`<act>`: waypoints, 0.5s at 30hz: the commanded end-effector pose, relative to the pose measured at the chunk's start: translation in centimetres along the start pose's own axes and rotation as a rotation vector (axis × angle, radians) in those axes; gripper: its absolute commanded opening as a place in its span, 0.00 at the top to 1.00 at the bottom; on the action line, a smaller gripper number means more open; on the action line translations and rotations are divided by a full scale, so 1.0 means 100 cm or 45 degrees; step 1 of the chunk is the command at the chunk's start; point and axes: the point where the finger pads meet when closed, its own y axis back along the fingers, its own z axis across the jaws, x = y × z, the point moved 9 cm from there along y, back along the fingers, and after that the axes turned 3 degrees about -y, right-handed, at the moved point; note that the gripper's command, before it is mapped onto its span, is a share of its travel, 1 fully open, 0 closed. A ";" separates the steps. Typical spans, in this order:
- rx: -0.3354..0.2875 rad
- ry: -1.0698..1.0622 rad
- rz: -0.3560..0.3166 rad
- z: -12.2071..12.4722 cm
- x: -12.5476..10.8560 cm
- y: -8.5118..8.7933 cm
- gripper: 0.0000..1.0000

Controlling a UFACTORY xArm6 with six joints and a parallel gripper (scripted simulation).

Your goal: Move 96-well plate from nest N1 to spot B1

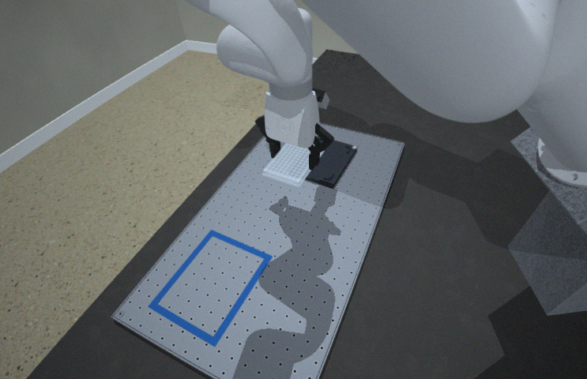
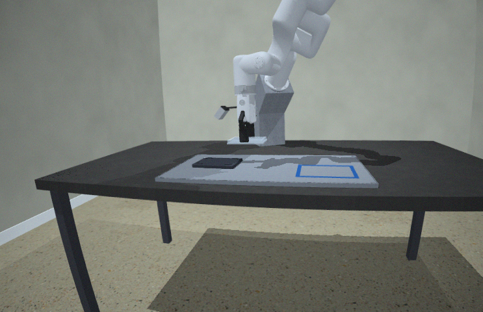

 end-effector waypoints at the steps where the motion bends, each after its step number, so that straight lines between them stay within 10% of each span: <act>1: 0.001 0.000 0.004 -0.002 -0.020 0.000 1.00; 15: 0.001 0.000 0.004 -0.006 -0.060 -0.001 1.00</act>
